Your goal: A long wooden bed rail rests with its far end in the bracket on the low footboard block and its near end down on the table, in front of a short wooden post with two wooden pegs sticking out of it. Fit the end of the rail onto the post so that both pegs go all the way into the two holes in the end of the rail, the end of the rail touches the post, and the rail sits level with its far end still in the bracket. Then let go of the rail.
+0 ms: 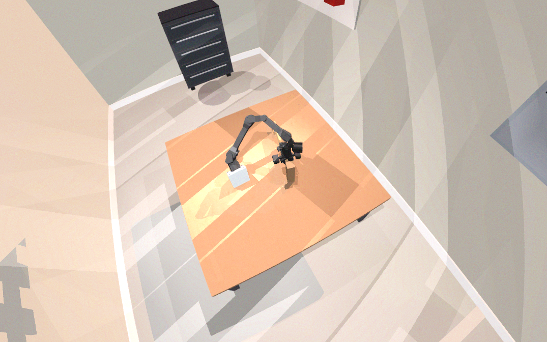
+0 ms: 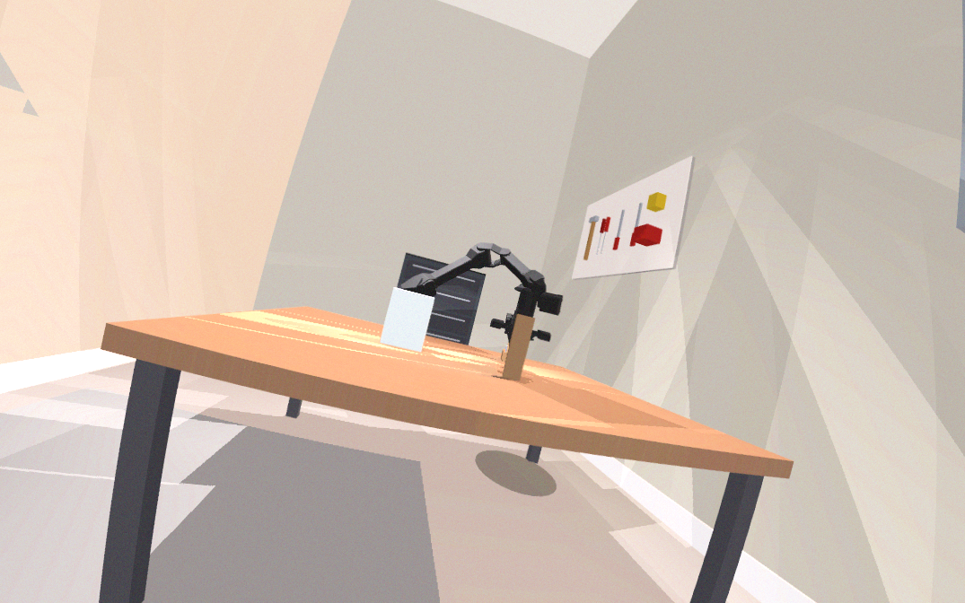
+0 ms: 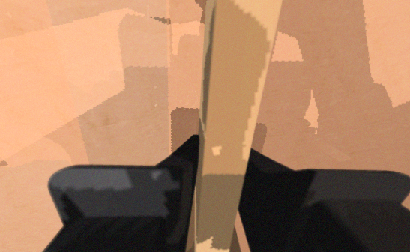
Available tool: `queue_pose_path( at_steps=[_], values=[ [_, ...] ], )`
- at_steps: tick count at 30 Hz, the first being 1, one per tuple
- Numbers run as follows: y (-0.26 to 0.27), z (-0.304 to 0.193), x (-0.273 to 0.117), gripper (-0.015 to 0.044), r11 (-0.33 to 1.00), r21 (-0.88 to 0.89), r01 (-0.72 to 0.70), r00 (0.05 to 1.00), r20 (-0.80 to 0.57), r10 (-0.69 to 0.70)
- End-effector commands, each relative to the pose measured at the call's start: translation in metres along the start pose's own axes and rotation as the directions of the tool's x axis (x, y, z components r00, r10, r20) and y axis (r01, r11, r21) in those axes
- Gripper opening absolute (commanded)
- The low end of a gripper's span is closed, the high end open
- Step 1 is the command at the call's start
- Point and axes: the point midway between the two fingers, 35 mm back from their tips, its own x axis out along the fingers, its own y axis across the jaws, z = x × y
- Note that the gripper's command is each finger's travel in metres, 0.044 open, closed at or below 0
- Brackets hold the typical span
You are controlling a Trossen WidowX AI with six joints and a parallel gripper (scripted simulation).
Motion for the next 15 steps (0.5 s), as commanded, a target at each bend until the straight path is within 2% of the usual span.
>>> queue_pose_path(
  at_steps=[1,15],
  values=[
    [-0.0009,-0.0006,-0.0035,0.0,1.0,0.002,0.007,1.0,-0.01,-0.007],
    [-0.001,0.0028,-0.0042,0.0,1.0,0.002,0.007,1.0,-0.009,-0.007]
  ],
)
